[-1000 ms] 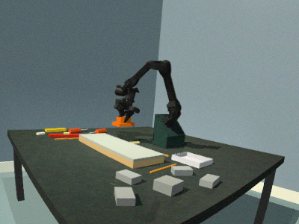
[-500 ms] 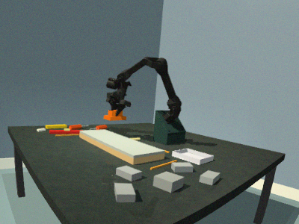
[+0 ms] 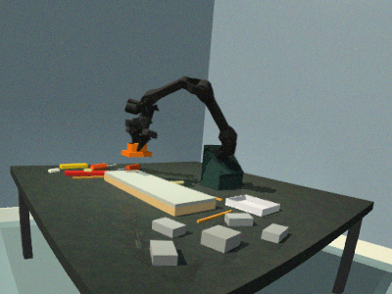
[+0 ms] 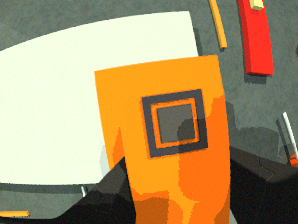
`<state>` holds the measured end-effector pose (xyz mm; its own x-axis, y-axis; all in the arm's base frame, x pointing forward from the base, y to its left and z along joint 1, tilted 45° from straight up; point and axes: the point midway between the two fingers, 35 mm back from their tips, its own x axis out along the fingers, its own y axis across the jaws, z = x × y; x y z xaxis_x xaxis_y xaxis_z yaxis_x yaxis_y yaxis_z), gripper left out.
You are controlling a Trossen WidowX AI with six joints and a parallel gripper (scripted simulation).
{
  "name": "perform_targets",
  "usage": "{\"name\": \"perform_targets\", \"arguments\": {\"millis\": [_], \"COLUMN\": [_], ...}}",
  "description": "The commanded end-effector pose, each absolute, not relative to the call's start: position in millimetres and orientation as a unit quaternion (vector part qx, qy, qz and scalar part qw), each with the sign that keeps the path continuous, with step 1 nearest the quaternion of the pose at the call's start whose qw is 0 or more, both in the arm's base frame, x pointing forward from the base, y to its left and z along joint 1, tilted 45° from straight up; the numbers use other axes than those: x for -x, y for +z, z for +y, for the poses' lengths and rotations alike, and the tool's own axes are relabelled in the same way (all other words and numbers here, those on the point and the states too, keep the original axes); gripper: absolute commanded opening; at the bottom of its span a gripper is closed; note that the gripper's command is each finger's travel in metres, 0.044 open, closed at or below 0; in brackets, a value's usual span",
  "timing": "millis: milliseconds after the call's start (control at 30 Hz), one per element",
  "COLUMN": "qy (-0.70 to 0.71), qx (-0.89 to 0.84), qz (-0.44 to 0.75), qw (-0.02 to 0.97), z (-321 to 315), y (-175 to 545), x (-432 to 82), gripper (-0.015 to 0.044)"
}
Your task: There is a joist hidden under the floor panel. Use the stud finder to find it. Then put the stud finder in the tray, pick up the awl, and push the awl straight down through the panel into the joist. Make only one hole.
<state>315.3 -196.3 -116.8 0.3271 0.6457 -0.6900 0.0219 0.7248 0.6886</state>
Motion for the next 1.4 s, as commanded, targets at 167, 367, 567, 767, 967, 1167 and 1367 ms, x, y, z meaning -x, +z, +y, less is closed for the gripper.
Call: {"name": "perform_targets", "arguments": {"millis": [167, 367, 567, 767, 967, 1167, 1367], "qy": [0.205, 0.205, 0.205, 0.205, 0.205, 0.206, 0.206], "qx": [-0.314, -0.314, -0.314, -0.314, -0.314, -0.314, -0.315], "qz": [0.538, 0.538, 0.538, 0.538, 0.538, 0.537, 0.537], "qw": [0.755, 0.755, 0.755, 0.755, 0.755, 0.755, 0.755], "z": [-196, -191, -182, -174, -165, -155, -151], "y": [-111, -116, -126, -135, -144, -152, -156], "x": [-350, -351, -353, -354, -355, -355, -355], "gripper": [0.0000, 0.0000, 0.0000, 0.0000, 0.0000, 0.0000, 0.0000]}}
